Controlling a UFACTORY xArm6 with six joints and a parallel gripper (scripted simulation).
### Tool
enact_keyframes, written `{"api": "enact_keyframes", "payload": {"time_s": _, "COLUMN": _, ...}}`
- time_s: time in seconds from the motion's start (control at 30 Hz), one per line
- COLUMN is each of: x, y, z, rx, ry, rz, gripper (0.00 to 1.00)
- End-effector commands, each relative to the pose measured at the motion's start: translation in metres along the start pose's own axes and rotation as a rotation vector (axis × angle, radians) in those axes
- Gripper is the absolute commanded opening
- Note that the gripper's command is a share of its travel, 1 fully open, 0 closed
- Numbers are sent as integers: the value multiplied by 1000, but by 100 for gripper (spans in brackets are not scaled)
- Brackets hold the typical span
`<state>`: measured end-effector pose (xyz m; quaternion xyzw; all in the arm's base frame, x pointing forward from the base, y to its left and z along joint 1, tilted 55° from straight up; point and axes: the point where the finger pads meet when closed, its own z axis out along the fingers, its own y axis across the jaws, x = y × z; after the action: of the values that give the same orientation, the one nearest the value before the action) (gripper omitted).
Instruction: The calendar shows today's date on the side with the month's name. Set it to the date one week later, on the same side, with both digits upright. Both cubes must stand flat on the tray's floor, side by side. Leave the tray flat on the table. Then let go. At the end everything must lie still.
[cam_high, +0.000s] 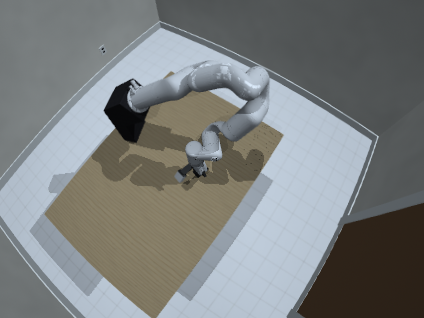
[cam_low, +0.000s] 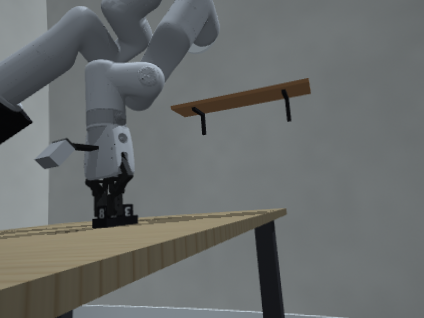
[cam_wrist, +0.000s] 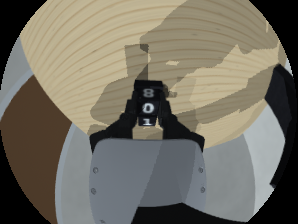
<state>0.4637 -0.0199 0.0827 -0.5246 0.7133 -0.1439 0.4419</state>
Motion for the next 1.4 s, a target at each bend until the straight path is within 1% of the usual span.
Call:
{"api": "enact_keyframes", "payload": {"time_s": 0.0, "x": 0, "y": 0, "z": 0, "rx": 1, "ry": 0, "rz": 0, "gripper": 27}}
{"api": "enact_keyframes", "payload": {"time_s": 0.27, "x": 0, "y": 0, "z": -1, "rx": 1, "ry": 0, "rz": 0, "gripper": 27}}
{"api": "enact_keyframes", "payload": {"time_s": 0.37, "x": 0, "y": 0, "z": -8, "rx": 1, "ry": 0, "rz": 0, "gripper": 27}}
{"api": "enact_keyframes", "payload": {"time_s": 0.47, "x": 0, "y": 0, "z": -24, "rx": 1, "ry": 0, "rz": 0, "gripper": 27}}
{"api": "enact_keyframes", "payload": {"time_s": 0.63, "x": 0, "y": 0, "z": -62, "rx": 1, "ry": 0, "rz": 0, "gripper": 27}}
{"api": "enact_keyframes", "payload": {"time_s": 0.7, "x": 0, "y": 0, "z": -62, "rx": 1, "ry": 0, "rz": 0, "gripper": 27}}
{"api": "enact_keyframes", "payload": {"time_s": 0.8, "x": 0, "y": 0, "z": -82, "rx": 1, "ry": 0, "rz": 0, "gripper": 27}}
{"api": "enact_keyframes", "payload": {"time_s": 0.9, "x": 0, "y": 0, "z": -95, "rx": 1, "ry": 0, "rz": 0, "gripper": 27}}
{"api": "enact_keyframes", "payload": {"time_s": 1.0, "x": 0, "y": 0, "z": -100, "rx": 1, "ry": 0, "rz": 0, "gripper": 27}}
{"api": "enact_keyframes", "payload": {"time_s": 1.37, "x": 0, "y": 0, "z": -100, "rx": 1, "ry": 1, "rz": 0, "gripper": 27}}
